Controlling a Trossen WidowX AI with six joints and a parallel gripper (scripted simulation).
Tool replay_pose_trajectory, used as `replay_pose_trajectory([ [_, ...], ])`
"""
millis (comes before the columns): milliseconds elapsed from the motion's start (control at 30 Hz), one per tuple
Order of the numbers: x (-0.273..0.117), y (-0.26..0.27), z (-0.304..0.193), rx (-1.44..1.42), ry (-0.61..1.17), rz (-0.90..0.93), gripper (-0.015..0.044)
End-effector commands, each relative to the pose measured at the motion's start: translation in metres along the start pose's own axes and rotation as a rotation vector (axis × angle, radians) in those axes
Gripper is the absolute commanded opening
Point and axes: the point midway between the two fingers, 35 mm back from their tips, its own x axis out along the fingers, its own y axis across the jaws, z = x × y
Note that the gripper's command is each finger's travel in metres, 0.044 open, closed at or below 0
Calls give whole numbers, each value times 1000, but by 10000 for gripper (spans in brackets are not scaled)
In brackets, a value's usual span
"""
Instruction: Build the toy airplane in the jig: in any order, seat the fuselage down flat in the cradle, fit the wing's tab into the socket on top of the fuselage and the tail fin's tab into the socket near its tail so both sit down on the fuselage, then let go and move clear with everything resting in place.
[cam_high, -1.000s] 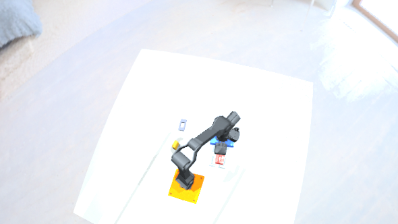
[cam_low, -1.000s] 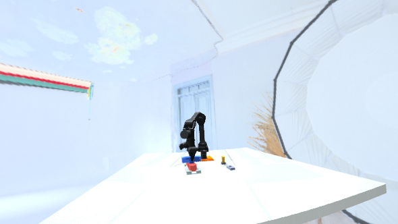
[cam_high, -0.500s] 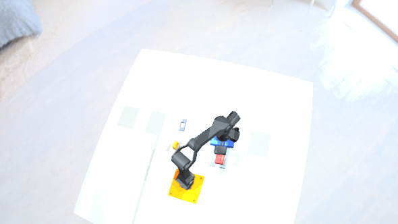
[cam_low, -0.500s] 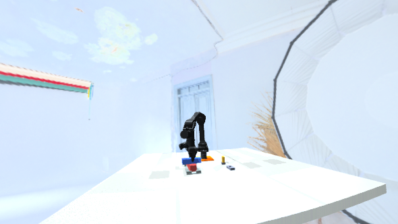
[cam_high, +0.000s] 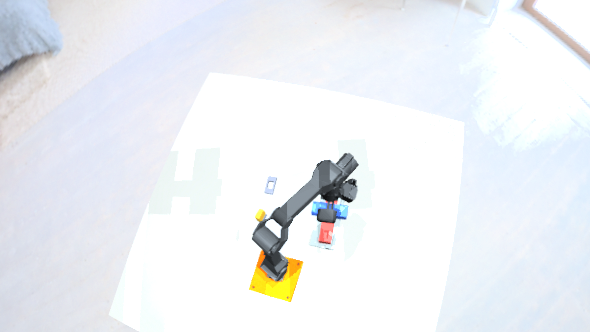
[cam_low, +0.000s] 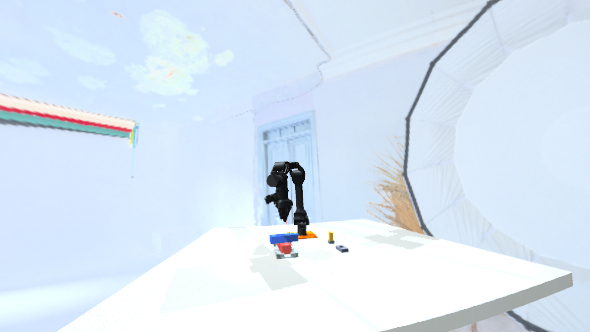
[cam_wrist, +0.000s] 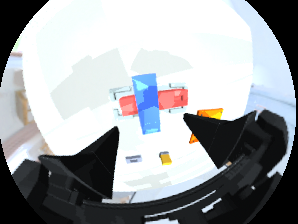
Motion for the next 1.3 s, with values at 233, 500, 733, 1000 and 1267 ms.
replay_pose_trajectory([
  [233,-6,0,0,-519,7,-10,440],
  [500,-3,0,0,-1266,11,-7,440],
  [733,-3,0,0,-1327,11,-7,440],
  [1000,-3,0,0,-1327,11,-7,440],
  [1267,-2,9,-46,-1303,16,-14,440],
])
